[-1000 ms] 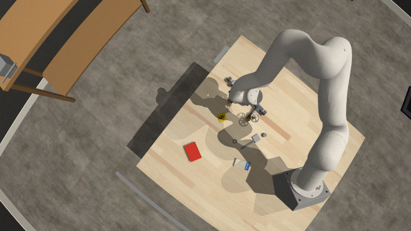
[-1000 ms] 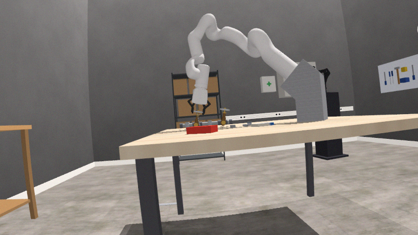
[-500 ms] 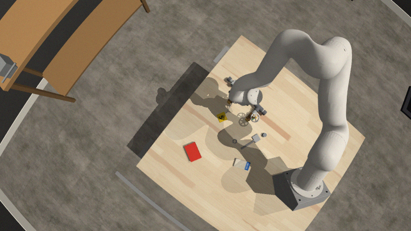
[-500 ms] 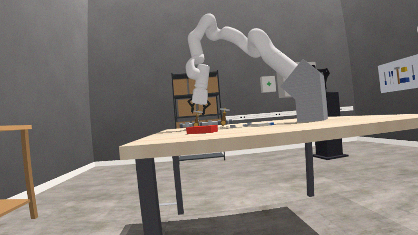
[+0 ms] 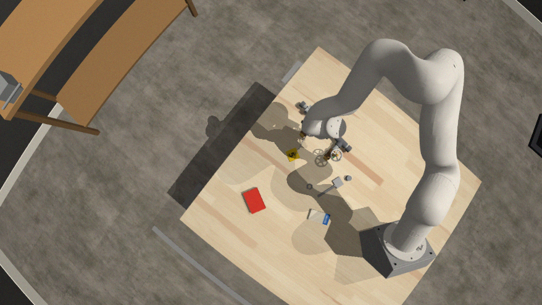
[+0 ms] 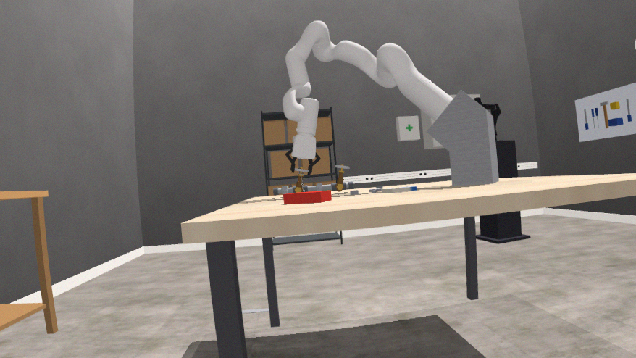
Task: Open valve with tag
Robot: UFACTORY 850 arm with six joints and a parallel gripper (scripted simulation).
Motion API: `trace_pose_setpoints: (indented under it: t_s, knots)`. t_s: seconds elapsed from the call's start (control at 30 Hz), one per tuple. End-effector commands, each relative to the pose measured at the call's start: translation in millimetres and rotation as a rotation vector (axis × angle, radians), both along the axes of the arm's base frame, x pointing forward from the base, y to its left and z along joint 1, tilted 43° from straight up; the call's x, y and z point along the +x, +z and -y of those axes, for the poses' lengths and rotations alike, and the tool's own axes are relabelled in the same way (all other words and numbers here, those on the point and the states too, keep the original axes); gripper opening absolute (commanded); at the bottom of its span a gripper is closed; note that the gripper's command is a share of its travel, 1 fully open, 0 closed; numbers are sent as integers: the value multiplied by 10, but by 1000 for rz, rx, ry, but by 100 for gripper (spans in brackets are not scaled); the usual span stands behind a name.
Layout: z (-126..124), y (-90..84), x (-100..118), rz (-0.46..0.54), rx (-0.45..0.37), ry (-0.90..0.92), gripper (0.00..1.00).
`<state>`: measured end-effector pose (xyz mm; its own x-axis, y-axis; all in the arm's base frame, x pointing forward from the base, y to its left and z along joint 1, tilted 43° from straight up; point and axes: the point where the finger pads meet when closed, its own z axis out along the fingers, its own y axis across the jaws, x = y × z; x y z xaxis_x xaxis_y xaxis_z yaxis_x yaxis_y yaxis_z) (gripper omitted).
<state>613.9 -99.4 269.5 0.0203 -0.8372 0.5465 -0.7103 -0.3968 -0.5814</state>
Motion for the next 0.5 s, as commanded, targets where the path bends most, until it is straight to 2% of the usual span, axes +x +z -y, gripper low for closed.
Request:
trace_pose_setpoints:
  t_s: [0.0, 0.1, 0.2, 0.47]
  knots:
    - [-1, 5, 3, -26, -49, 41, 0]
    - [-1, 5, 3, -56, -105, 89, 0]
    - [-1, 5, 3, -67, -127, 108, 0]
    - [-1, 5, 3, -196, -368, 314, 0]
